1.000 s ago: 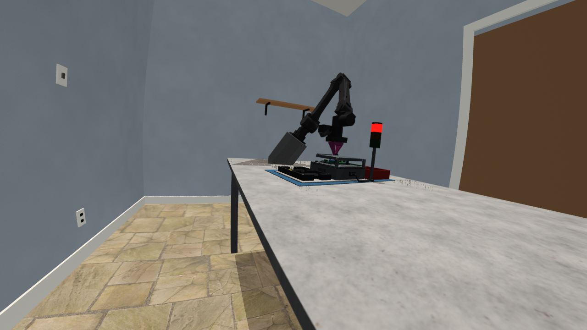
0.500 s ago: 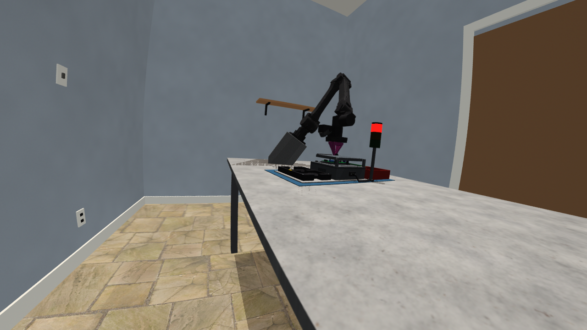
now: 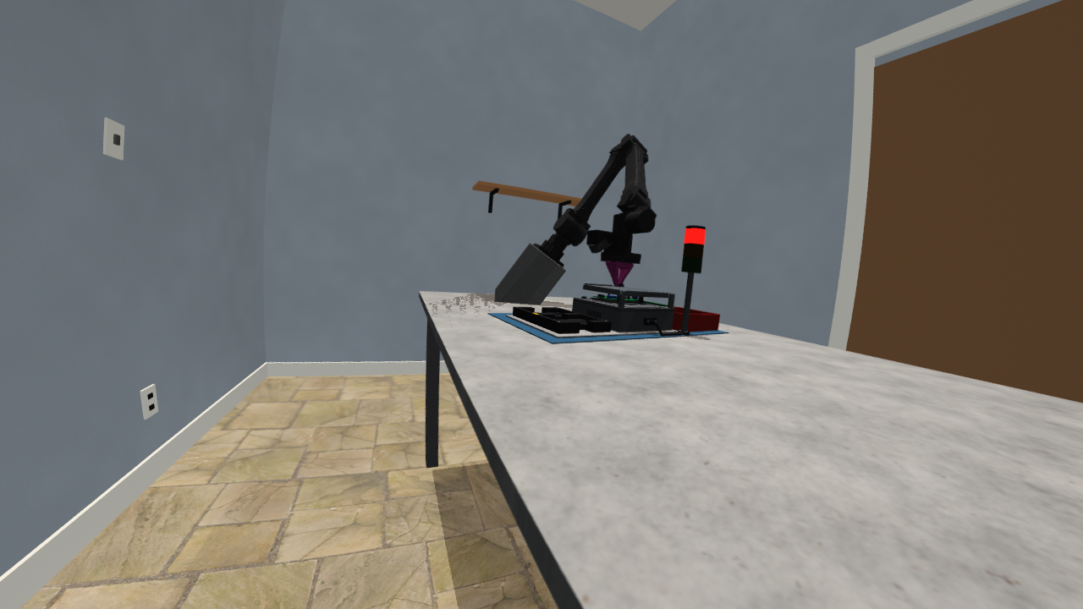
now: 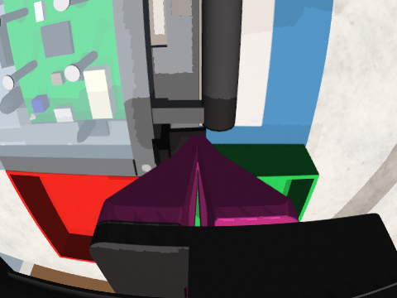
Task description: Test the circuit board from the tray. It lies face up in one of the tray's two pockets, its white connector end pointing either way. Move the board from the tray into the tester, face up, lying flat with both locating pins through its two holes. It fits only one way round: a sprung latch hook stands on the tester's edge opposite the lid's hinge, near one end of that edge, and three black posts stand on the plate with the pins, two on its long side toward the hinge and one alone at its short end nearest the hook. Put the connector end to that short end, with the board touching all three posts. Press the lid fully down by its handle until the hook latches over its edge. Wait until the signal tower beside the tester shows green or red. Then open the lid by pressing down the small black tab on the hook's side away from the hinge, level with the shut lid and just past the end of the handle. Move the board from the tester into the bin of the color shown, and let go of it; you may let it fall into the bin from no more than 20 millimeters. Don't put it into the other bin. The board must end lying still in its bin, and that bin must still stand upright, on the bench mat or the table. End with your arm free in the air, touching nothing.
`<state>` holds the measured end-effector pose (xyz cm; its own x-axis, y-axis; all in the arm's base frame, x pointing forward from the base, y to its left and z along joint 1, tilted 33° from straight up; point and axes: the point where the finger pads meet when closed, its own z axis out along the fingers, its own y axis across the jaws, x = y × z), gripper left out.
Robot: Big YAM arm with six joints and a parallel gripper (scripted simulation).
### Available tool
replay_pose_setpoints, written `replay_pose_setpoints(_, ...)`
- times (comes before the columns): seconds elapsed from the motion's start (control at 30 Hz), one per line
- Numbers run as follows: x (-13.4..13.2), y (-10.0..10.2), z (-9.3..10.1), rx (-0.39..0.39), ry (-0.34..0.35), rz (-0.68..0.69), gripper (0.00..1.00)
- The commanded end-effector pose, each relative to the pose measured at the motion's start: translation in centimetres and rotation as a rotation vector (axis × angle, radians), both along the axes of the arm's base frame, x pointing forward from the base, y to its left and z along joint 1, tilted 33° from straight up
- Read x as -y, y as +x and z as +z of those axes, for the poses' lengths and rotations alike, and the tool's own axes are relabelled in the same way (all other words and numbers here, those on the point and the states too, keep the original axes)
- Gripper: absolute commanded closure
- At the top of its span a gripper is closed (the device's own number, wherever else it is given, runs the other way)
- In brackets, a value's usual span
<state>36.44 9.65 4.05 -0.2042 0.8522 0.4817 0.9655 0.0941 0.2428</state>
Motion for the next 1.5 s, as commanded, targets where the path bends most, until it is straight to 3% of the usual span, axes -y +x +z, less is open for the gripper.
replay_pose_setpoints(0.0,-0.71,0.76,-0.54,0.011,-0.002,0.01,1.0)
replay_pose_setpoints(1.47,-0.59,1.35,0.11,0.032,-0.002,0.023,1.0)
